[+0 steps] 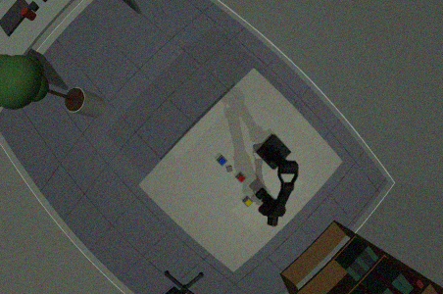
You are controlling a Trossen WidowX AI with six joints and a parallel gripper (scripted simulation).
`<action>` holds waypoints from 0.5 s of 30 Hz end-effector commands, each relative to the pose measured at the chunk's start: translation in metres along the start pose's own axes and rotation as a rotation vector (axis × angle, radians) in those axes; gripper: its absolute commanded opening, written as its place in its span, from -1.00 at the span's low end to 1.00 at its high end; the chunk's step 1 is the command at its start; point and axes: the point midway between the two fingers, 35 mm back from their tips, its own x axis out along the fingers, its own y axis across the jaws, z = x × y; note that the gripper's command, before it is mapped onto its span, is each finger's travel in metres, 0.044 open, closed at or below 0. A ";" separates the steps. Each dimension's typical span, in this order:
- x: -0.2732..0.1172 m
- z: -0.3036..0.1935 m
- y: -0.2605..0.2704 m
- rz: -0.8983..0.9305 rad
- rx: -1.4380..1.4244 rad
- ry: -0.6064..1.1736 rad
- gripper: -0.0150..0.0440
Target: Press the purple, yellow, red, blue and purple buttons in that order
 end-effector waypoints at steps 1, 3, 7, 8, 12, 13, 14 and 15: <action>0.008 -0.002 -0.001 -0.004 -0.004 0.009 -0.42; 0.012 -0.002 -0.001 -0.004 -0.004 0.009 -0.42; 0.018 -0.003 -0.001 -0.004 -0.004 0.009 -0.42; 0.020 -0.003 -0.001 -0.004 -0.004 0.009 -0.42; 0.025 -0.003 -0.002 -0.004 -0.004 0.009 -0.42; 0.025 -0.003 -0.002 -0.004 -0.004 0.009 -0.42; 0.025 -0.003 -0.002 -0.004 -0.004 0.009 -0.42; 0.025 -0.003 -0.002 -0.004 -0.004 0.009 -0.42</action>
